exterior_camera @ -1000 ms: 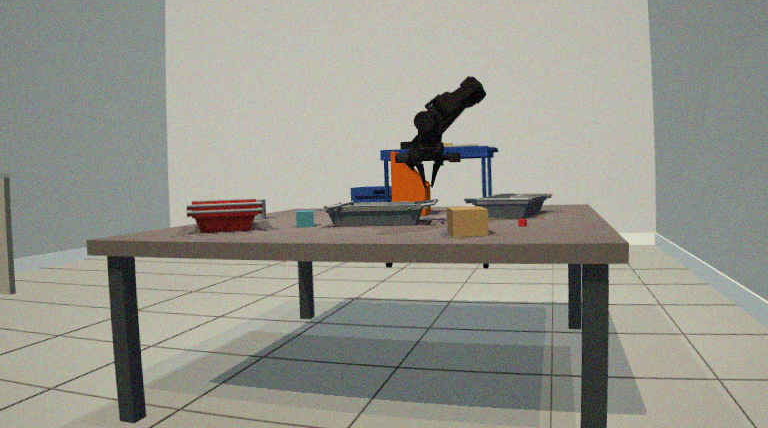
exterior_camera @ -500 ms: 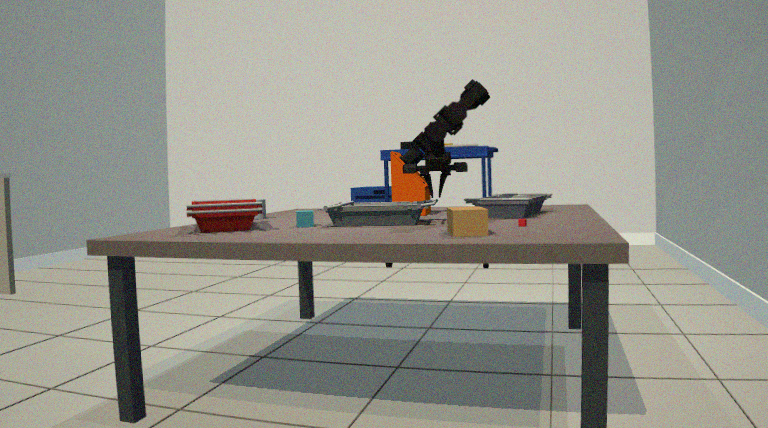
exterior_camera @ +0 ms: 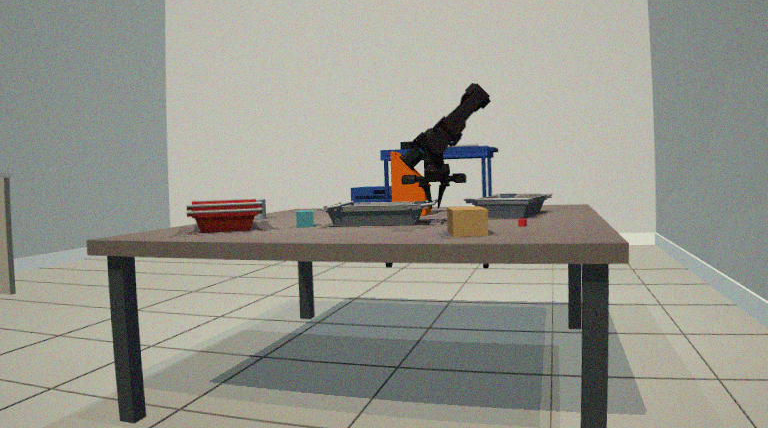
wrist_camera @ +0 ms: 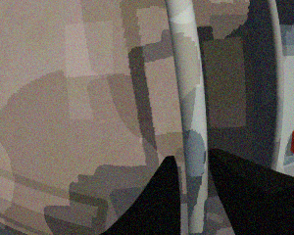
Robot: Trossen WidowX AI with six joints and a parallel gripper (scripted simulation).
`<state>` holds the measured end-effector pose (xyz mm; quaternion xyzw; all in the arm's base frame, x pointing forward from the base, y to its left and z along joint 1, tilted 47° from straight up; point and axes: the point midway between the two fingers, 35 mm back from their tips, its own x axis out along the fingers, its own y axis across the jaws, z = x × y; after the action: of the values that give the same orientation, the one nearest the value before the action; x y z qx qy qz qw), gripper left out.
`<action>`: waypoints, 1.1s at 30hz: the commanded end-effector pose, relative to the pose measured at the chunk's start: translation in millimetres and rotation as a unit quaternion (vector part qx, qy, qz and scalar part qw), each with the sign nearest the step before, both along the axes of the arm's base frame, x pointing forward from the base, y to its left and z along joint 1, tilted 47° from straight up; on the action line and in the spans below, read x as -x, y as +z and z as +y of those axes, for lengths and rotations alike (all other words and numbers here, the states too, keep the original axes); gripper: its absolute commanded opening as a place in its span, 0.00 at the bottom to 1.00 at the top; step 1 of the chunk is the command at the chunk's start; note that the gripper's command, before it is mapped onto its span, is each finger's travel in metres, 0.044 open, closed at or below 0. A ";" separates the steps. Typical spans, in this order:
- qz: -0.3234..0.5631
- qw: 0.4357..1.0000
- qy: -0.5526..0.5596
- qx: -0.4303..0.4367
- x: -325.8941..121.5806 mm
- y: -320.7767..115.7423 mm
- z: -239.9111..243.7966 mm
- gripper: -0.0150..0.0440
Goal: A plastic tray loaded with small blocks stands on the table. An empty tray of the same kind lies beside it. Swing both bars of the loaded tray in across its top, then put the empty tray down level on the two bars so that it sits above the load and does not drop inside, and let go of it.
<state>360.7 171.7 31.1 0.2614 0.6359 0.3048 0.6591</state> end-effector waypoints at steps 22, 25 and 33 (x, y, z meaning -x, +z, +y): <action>0.001 1.000 -0.002 0.001 -4.4 -31.7 -58.2 0.39; 0.001 1.000 -0.002 0.001 -5.0 -44.3 -57.2 0.39; 0.001 1.000 -0.002 0.001 -6.1 -35.5 -68.1 0.39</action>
<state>363.9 110.7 -13.4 0.2604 0.6410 0.3000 0.6568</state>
